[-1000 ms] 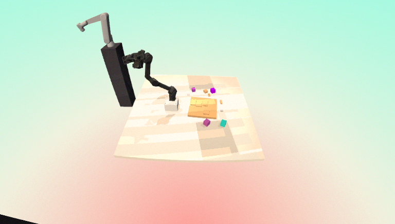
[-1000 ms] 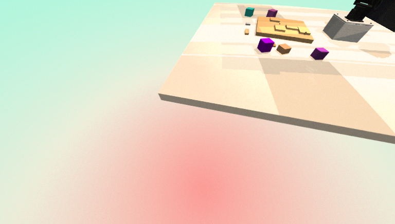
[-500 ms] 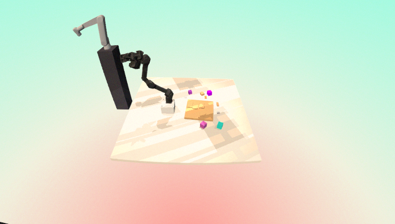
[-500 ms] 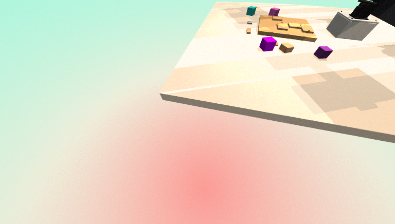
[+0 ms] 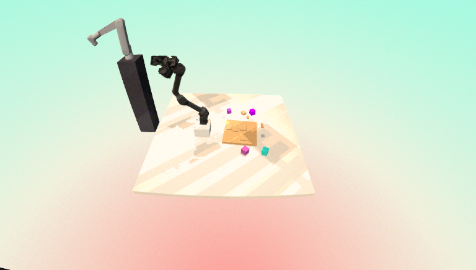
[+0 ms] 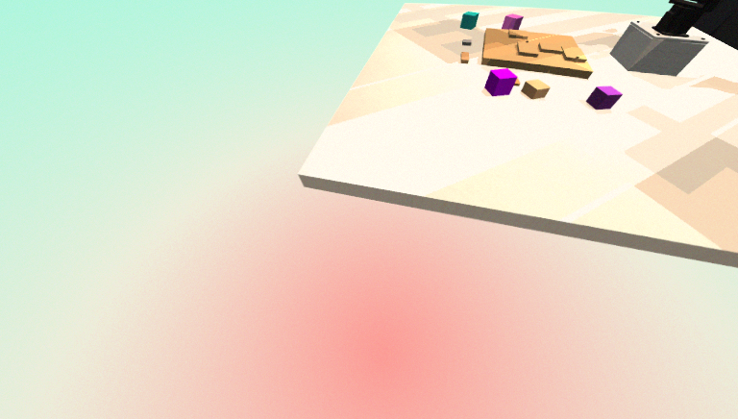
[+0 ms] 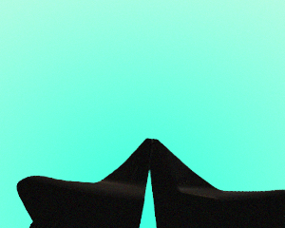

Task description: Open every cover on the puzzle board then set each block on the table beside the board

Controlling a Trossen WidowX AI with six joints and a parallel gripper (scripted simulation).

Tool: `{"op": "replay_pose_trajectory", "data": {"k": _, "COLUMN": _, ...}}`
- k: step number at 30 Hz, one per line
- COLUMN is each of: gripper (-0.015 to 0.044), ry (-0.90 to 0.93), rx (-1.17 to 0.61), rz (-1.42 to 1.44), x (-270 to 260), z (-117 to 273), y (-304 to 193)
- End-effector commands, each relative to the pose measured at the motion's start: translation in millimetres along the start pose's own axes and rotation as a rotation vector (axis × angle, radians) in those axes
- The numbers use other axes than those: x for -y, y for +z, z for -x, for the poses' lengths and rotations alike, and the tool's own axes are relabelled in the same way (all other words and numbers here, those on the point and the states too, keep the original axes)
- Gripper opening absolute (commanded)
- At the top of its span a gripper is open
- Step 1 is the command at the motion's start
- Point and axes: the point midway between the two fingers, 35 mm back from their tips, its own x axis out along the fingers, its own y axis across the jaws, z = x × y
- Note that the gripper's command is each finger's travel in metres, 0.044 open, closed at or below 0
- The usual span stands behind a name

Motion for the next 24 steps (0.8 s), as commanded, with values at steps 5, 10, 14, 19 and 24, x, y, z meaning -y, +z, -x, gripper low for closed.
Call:
{"op": "replay_pose_trajectory", "data": {"k": 5, "gripper": 0.0, "ry": -0.001, "rx": -0.095, "rz": 0.111, "x": 15.3, "z": 14.3, "y": -31.2}}
{"op": "replay_pose_trajectory", "data": {"k": 10, "gripper": 0.0, "ry": -0.002, "rx": -0.154, "rz": 0.177, "x": 26.0, "z": 24.1, "y": -50.1}}
{"op": "replay_pose_trajectory", "data": {"k": 14, "gripper": 0.0, "ry": -0.008, "rx": -0.202, "rz": 0.229, "x": 37.2, "z": 32.5, "y": -65.2}}
{"op": "replay_pose_trajectory", "data": {"k": 19, "gripper": 0.0, "ry": -0.015, "rx": -0.262, "rz": 0.294, "x": 52.1, "z": 43.6, "y": -83.1}}
{"op": "replay_pose_trajectory", "data": {"k": 24, "gripper": 0.0, "ry": -0.022, "rx": -0.319, "rz": 0.36, "x": 67.3, "z": 55.0, "y": -99.3}}
